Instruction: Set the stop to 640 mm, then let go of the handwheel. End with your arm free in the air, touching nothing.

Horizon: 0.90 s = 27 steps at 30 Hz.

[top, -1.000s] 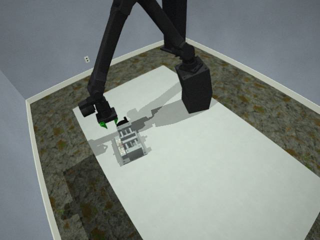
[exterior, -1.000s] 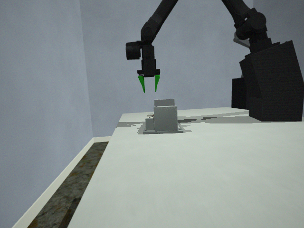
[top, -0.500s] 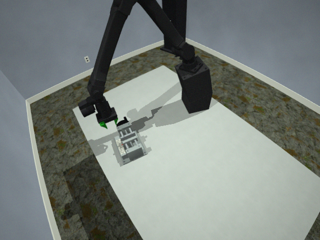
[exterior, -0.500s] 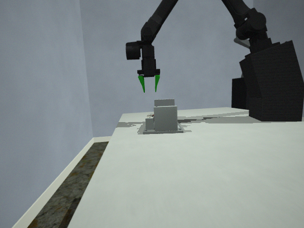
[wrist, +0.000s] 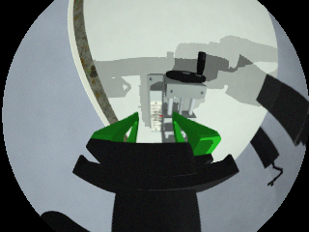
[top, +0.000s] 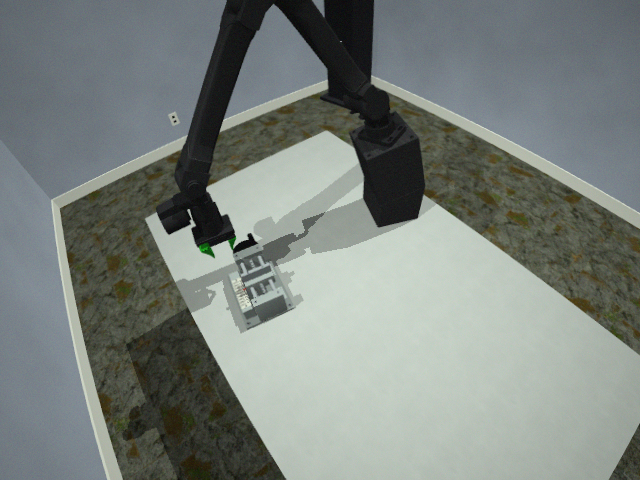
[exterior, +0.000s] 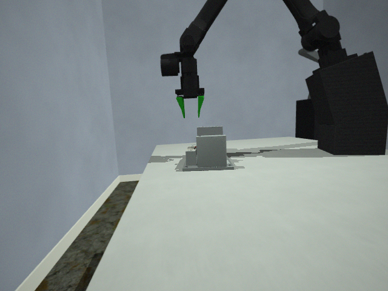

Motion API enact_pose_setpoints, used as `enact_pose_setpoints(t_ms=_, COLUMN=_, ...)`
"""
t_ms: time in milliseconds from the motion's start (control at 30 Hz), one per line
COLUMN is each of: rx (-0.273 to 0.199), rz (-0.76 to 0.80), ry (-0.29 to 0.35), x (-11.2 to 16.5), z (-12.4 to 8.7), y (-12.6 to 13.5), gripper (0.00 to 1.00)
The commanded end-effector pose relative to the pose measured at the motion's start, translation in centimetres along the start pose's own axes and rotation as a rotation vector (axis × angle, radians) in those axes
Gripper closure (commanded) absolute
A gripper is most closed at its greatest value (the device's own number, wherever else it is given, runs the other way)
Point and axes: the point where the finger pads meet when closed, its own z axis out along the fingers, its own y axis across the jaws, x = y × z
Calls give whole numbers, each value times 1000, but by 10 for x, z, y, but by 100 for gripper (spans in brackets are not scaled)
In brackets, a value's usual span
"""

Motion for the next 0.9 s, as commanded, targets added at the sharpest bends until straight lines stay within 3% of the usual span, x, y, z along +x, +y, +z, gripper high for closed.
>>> enact_pose_setpoints(t_ms=0, rx=-32, rz=13, ry=-2, x=-3, z=-4, y=14, gripper=47)
enact_pose_setpoints(t_ms=333, rx=-26, rz=13, ry=-4, x=-7, z=-5, y=7, gripper=47)
enact_pose_setpoints(t_ms=367, rx=-48, rz=6, ry=-1, x=-10, z=-16, y=11, gripper=47)
enact_pose_setpoints(t_ms=500, rx=-49, rz=6, ry=1, x=-17, z=-16, y=4, gripper=47)
enact_pose_setpoints(t_ms=533, rx=-26, rz=4, ry=-1, x=-21, z=-5, y=-8, gripper=47)
enact_pose_setpoints(t_ms=567, rx=-48, rz=6, ry=0, x=-28, z=-15, y=-9, gripper=47)
enact_pose_setpoints(t_ms=833, rx=-44, rz=4, ry=-6, x=-89, z=-12, y=-74, gripper=47)
enact_pose_setpoints(t_ms=867, rx=-15, rz=3, ry=-4, x=-91, z=0, y=-86, gripper=47)
